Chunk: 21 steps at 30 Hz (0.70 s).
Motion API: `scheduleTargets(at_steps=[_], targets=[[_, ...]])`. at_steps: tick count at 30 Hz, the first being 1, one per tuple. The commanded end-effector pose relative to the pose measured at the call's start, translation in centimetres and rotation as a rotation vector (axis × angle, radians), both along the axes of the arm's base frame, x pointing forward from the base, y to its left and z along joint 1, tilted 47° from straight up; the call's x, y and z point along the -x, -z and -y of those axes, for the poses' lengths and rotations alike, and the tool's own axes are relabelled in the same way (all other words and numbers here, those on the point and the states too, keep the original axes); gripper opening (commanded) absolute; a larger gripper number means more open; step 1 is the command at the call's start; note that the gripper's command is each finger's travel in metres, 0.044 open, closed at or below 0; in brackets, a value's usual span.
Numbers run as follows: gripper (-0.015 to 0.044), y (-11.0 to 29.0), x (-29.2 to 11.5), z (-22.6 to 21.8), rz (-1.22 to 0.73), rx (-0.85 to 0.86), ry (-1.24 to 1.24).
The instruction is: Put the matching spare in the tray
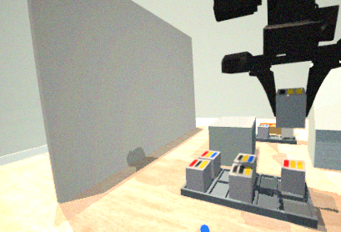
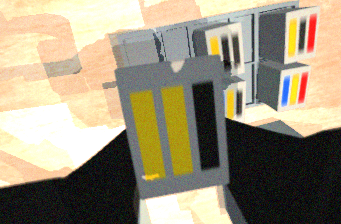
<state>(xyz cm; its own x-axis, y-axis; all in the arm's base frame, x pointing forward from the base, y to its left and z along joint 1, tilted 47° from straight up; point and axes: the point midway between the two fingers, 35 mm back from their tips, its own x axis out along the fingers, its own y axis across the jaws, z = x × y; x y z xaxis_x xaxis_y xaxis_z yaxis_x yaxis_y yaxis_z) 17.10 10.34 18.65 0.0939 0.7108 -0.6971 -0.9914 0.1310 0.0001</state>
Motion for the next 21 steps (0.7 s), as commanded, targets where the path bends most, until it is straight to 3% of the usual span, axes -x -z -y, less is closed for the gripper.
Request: scheduleTargets(at_steps=[1,9,21], targets=[[0.0000,-1.2,-0.1,1.0,0.003,-0.011,0.001],[0.0000,-2.1,-0.2,2.0,0.006,-0.018,0.005],[0.0000,-1.3,-4.6,4.8,0.002,0.009,0.025]])
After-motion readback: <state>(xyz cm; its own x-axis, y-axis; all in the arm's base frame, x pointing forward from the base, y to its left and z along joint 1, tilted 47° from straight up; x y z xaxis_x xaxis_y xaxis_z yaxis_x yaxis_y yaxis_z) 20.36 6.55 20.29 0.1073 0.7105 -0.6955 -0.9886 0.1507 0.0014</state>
